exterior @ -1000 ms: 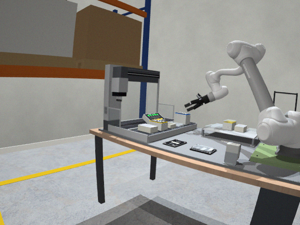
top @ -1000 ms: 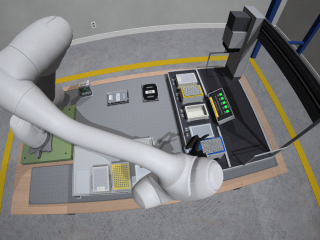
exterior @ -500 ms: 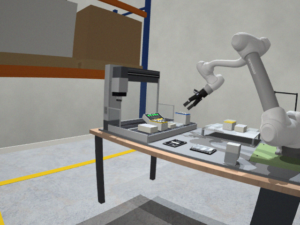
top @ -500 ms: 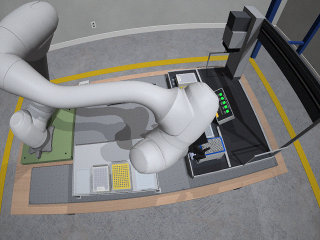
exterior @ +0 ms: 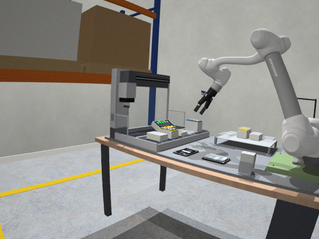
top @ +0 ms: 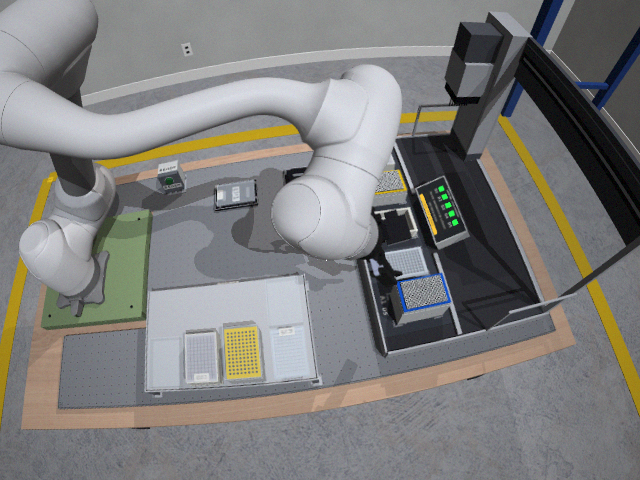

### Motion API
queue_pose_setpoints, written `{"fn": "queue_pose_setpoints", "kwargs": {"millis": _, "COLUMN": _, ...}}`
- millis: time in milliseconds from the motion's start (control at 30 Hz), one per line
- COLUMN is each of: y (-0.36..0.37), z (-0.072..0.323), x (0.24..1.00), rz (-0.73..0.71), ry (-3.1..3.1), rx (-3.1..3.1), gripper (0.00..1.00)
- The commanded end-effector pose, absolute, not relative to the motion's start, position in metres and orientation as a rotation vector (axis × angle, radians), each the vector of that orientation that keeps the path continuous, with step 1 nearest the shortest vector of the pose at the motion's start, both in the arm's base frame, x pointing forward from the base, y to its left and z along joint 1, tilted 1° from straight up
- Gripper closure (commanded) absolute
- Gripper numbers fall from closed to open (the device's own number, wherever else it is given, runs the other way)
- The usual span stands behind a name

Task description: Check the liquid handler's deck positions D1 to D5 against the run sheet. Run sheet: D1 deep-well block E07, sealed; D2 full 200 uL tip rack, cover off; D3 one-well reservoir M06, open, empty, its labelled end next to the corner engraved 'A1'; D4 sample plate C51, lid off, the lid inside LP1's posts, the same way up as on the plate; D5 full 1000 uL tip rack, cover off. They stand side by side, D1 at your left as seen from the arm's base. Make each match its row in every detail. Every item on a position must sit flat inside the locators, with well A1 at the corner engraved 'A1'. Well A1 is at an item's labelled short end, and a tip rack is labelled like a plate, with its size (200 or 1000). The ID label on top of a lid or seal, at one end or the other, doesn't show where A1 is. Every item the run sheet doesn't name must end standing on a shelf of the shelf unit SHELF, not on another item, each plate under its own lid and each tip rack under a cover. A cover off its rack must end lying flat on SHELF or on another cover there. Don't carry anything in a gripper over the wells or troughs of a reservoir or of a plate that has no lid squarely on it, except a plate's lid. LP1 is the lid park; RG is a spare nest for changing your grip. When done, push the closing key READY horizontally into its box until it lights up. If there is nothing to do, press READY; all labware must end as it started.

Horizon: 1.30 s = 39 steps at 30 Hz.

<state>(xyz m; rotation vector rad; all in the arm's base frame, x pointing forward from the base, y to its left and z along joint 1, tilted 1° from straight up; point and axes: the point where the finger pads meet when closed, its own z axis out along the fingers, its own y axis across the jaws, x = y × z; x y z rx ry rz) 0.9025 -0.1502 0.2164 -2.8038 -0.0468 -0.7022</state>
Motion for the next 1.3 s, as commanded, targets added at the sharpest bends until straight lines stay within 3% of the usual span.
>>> {"fn": "queue_pose_setpoints", "kwargs": {"millis": 0, "y": -0.135, "z": 0.222, "x": 0.897, "rz": -0.613, "ry": -0.041, "rx": -2.855, "gripper": 0.21}}
{"fn": "queue_pose_setpoints", "kwargs": {"millis": 867, "y": -0.031, "z": 0.257, "x": 0.847, "rz": -0.003, "ry": -0.002, "rx": -3.15, "gripper": 0.21}}
{"fn": "queue_pose_setpoints", "kwargs": {"millis": 1267, "y": 0.012, "z": 0.271, "x": 0.826, "rz": 0.002, "ry": -0.002, "rx": -3.151, "gripper": 0.21}}
